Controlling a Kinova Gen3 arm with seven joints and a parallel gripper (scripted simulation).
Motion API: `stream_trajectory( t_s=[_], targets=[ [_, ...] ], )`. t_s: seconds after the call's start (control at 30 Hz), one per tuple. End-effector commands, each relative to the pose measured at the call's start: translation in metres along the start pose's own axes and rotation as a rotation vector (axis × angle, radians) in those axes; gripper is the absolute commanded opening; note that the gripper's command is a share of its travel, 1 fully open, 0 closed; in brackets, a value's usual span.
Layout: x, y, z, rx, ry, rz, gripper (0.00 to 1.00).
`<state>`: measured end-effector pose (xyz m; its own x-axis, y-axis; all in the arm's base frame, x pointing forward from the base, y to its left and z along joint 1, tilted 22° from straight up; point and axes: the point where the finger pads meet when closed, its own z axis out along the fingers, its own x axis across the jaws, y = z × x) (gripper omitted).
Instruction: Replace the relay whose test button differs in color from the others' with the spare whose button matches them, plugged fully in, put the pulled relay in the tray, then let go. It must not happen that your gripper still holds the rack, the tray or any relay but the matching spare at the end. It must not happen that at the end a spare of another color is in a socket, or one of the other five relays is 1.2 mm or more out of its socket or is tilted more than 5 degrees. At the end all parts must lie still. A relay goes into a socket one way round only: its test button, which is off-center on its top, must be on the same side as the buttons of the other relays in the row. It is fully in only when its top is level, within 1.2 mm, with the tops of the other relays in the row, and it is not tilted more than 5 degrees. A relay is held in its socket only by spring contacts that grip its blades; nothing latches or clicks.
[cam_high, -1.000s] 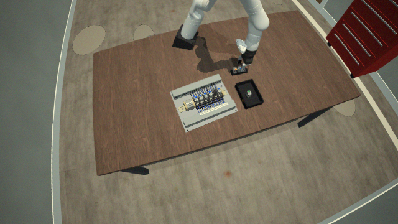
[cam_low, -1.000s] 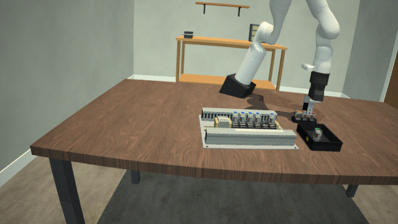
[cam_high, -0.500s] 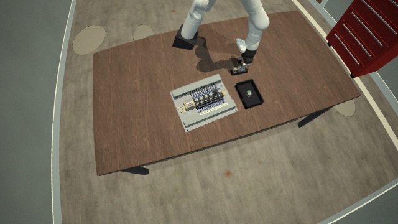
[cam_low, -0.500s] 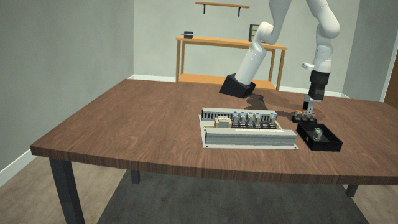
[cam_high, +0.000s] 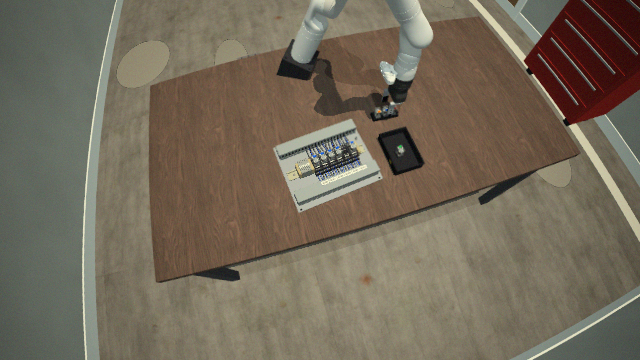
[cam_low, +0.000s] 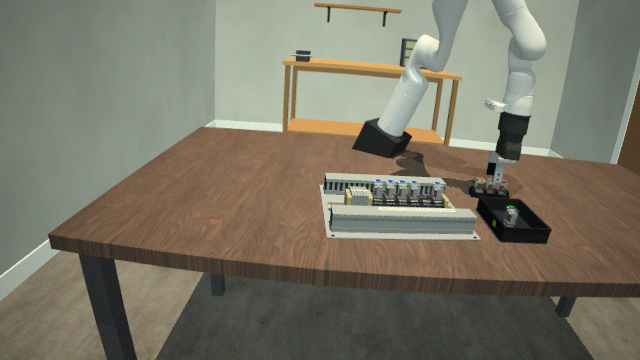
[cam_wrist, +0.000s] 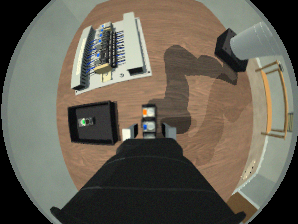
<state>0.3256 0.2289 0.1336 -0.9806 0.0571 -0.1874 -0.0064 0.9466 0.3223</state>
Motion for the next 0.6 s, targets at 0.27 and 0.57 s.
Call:
stream_trajectory(
  t_s=[0.27,0.57],
  targets=[
    [-0.0021,-0.0018,-0.0018,0.000,-0.002,0.003,1.00],
    [-0.0020,-0.0017,-0.0021,0.000,-0.002,0.003,1.00]
  ],
)
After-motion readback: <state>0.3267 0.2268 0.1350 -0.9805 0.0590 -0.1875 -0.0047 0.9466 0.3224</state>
